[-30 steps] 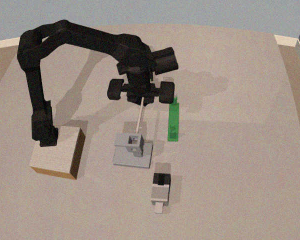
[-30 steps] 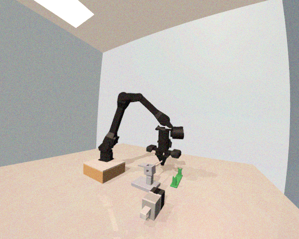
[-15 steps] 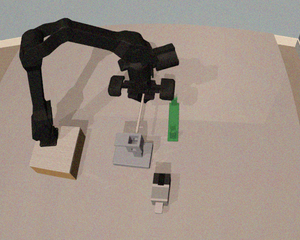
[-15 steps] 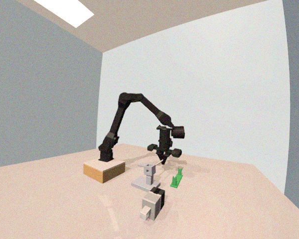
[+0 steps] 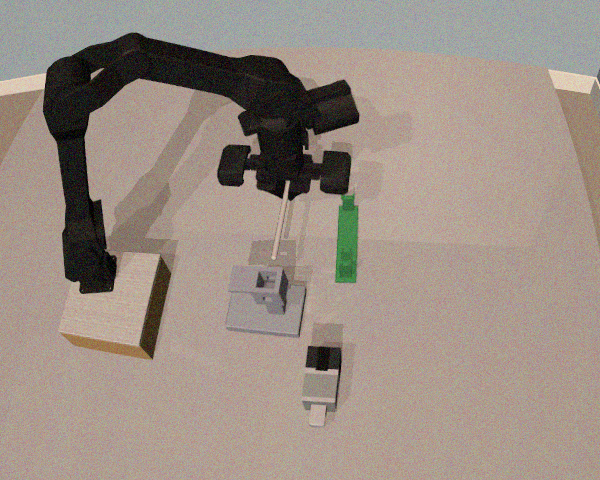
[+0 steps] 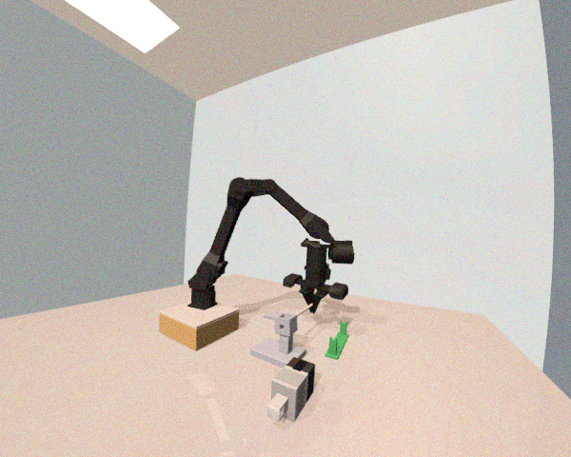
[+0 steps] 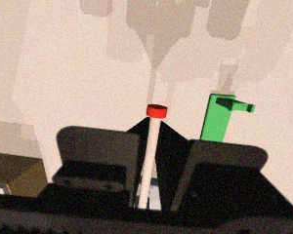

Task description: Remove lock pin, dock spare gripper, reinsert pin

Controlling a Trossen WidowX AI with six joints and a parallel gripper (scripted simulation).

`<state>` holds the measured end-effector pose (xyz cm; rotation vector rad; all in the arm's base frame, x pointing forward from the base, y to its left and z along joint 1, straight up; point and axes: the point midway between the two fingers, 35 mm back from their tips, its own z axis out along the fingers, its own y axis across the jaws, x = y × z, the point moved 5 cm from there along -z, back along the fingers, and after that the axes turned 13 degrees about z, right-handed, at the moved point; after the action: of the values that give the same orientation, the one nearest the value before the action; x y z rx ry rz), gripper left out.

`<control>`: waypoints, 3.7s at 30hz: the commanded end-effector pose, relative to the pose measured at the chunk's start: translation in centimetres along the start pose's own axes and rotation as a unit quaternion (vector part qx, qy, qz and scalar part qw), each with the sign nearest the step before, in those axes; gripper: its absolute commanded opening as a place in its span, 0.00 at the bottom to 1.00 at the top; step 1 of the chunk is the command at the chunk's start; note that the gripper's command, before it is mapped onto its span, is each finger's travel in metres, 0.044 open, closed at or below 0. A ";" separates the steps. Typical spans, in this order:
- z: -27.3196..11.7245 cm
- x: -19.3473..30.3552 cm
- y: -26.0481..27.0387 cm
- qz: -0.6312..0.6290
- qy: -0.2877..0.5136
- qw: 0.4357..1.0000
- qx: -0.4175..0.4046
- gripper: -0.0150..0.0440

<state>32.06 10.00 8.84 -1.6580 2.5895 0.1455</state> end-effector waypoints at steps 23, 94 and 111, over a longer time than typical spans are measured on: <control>-2.2 -0.2 0.6 0.000 0.009 1.000 -0.010 0.26; 0.3 -8.1 -7.0 -0.030 0.002 1.000 -0.003 0.25; 2.6 -7.8 -7.1 -0.031 -0.005 0.999 0.005 0.25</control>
<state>41.98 14.48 7.33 -1.7180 2.5228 0.1340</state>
